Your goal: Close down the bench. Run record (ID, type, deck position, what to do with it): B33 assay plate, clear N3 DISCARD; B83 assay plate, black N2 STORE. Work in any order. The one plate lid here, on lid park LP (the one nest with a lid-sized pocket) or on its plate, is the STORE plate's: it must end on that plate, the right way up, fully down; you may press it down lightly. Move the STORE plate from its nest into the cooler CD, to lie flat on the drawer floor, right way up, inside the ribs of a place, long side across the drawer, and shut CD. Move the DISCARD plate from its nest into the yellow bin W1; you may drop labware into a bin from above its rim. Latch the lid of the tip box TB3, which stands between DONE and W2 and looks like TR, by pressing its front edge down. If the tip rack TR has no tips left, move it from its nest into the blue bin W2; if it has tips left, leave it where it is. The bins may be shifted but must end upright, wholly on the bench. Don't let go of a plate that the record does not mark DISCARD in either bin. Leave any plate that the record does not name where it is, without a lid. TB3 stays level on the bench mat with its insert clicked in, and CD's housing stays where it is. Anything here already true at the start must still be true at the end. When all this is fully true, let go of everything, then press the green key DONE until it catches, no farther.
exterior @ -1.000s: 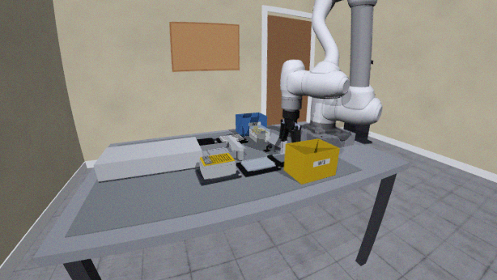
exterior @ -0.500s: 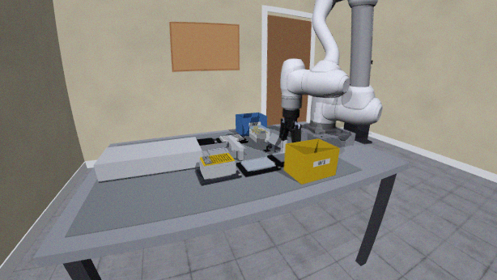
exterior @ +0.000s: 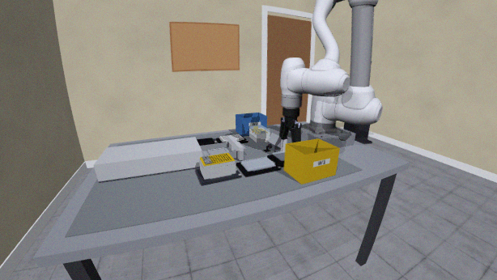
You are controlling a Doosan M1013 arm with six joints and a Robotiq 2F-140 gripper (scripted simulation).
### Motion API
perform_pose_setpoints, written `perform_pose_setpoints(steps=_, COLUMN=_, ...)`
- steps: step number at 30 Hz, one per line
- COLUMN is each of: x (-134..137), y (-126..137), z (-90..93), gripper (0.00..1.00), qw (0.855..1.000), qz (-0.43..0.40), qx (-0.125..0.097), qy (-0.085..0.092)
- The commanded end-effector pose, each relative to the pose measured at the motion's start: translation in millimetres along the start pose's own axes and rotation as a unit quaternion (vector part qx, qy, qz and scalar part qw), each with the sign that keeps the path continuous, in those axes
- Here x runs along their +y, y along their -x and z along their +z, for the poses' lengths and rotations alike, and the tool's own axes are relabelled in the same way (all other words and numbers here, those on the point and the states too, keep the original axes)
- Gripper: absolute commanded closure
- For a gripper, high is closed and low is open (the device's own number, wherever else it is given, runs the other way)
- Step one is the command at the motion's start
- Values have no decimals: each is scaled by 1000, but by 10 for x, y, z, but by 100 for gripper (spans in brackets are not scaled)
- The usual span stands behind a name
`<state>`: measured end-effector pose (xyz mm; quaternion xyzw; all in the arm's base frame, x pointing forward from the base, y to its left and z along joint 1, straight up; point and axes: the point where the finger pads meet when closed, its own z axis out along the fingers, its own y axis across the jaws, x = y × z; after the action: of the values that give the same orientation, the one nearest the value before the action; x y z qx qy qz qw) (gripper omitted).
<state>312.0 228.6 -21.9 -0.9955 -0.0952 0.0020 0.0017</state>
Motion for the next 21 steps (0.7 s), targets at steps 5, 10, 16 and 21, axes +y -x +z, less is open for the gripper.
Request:
perform_pose_setpoints(steps=5, x=0, y=0, z=-66, gripper=100, qw=1000, qz=0, qx=0, qy=0)
perform_pose_setpoints(steps=10, x=0, y=0, z=-132, gripper=100, qw=1000, qz=0, qx=0, qy=0)
perform_pose_setpoints(steps=16, x=0, y=0, z=-212, gripper=100, qw=1000, qz=0, qx=0, qy=0)
perform_pose_setpoints(steps=21, x=0, y=0, z=-266, gripper=100, qw=1000, qz=0, qx=0, qy=0)
